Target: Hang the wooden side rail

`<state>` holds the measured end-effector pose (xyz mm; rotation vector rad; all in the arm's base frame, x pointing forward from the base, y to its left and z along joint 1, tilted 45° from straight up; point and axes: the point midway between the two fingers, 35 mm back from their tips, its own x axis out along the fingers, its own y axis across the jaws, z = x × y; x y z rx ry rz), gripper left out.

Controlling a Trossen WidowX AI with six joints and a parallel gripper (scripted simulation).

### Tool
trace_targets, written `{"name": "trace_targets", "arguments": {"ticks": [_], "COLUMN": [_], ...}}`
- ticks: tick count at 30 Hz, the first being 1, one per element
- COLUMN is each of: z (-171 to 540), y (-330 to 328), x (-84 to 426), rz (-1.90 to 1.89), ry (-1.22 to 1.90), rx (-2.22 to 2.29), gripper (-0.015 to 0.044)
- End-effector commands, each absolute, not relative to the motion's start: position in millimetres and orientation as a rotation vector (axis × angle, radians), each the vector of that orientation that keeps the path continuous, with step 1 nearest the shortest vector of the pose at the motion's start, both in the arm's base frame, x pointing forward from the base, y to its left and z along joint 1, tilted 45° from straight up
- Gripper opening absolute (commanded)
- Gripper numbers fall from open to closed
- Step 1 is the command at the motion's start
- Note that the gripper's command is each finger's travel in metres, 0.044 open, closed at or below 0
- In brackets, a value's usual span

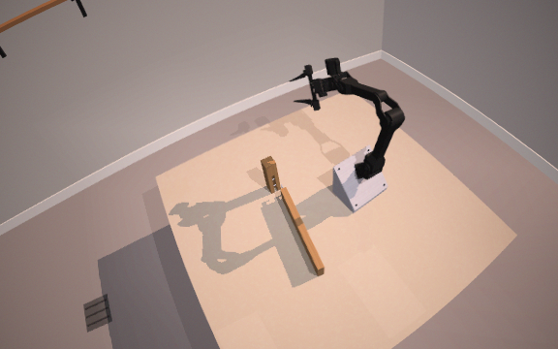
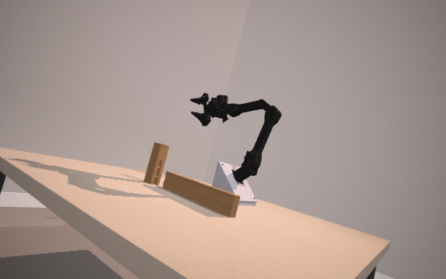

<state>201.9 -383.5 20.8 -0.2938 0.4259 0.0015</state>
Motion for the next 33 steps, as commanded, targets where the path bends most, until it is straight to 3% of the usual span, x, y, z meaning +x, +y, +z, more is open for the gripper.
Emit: {"name": "trace_targets", "arguments": {"ticks": [1, 15, 25, 33], "z": [20, -40, -71, -73], "y": [-382, -213, -100, -89], "x": [204, 289, 285, 282], "rz": [0.009, 0.71, 1.19, 1.238], "ry": [0.428, 0.341, -0.033, -0.09], "rx": [-0.305, -1.252, -1.824, -1.879], "gripper": [0.0426, 0.044, 0.044, 0.044]}}
